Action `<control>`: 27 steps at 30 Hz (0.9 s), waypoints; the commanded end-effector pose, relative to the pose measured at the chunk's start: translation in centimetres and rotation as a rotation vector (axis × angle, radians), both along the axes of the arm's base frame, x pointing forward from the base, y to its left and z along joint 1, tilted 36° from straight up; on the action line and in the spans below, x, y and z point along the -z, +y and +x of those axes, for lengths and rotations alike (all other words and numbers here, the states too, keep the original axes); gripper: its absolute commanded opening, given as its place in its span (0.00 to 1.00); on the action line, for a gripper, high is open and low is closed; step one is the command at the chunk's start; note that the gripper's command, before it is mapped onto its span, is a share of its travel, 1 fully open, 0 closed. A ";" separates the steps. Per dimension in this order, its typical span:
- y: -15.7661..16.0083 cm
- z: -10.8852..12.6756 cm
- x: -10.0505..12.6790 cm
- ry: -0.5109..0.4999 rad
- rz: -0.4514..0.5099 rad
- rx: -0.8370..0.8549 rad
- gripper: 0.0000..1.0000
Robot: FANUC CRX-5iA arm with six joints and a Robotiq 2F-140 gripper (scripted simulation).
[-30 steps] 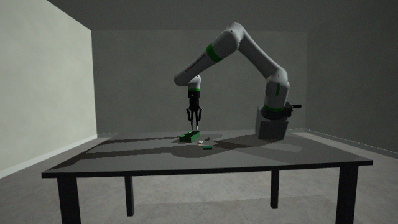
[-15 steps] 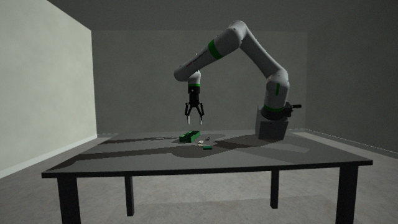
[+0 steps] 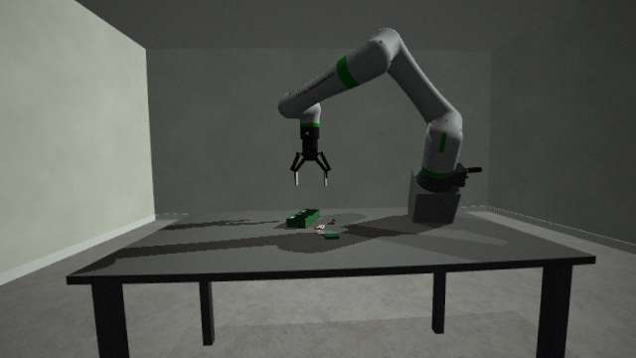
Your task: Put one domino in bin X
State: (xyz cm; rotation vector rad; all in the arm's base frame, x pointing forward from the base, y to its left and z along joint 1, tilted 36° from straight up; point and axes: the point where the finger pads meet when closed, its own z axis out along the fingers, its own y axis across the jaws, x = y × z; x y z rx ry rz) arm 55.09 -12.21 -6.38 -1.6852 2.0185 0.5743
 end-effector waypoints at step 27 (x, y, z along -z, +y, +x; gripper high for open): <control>-2.9 -0.3 -4.1 0.000 0.000 0.000 1.00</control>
